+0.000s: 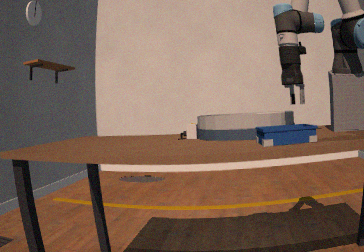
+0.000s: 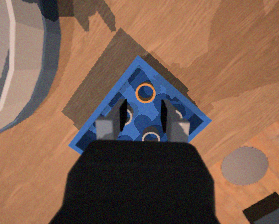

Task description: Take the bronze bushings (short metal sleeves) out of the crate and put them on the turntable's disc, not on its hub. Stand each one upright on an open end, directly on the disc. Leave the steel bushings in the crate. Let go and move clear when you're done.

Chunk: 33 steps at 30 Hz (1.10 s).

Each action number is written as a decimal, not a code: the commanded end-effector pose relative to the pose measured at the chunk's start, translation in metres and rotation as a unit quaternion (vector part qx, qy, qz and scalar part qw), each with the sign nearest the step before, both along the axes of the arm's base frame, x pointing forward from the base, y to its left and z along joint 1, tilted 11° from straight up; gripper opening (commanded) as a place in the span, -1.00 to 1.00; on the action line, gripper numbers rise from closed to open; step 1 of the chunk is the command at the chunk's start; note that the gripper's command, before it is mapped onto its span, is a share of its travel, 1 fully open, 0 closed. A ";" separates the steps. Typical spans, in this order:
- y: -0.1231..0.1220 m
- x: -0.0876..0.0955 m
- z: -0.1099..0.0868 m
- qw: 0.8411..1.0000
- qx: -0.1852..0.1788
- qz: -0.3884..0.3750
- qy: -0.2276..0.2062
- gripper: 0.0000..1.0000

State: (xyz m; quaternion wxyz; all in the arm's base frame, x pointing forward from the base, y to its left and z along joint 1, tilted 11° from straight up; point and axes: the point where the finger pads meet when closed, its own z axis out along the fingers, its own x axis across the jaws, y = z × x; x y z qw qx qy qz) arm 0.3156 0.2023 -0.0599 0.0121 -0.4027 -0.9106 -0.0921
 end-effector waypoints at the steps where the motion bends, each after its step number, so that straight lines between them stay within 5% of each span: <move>1: 0.001 0.001 -0.002 1.000 0.000 0.001 -0.001 0.52; 24: 0.012 0.004 -0.058 1.000 0.000 0.001 -0.002 0.52; 33: 0.013 0.005 -0.064 1.000 0.000 0.001 -0.002 0.52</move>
